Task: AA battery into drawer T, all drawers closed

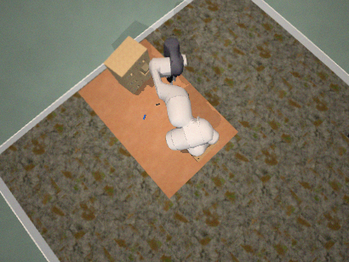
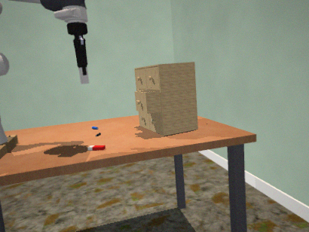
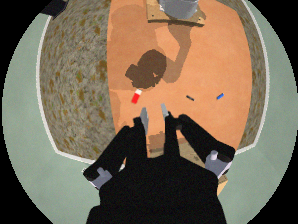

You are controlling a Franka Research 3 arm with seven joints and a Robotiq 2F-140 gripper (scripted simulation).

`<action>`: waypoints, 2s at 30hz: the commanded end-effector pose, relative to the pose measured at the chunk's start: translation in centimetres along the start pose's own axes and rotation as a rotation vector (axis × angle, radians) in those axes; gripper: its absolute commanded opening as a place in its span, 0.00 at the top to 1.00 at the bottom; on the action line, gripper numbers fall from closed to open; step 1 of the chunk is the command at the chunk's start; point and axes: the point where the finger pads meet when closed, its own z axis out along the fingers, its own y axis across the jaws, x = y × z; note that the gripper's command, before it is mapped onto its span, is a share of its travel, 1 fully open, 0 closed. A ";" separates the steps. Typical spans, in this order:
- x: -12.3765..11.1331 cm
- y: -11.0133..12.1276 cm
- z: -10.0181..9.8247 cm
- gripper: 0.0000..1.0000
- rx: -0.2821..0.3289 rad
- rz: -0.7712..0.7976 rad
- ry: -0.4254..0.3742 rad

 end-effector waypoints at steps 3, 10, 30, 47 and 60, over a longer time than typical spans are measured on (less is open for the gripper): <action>-0.2 0.6 0.4 0.80 0.000 0.024 0.000; -0.7 2.8 1.6 0.80 0.000 0.101 0.000; -3.7 15.4 8.6 0.80 -0.001 0.549 0.000; -6.7 27.9 15.6 0.80 -0.003 0.869 0.001; -7.9 32.8 18.3 0.80 -0.003 1.131 -0.001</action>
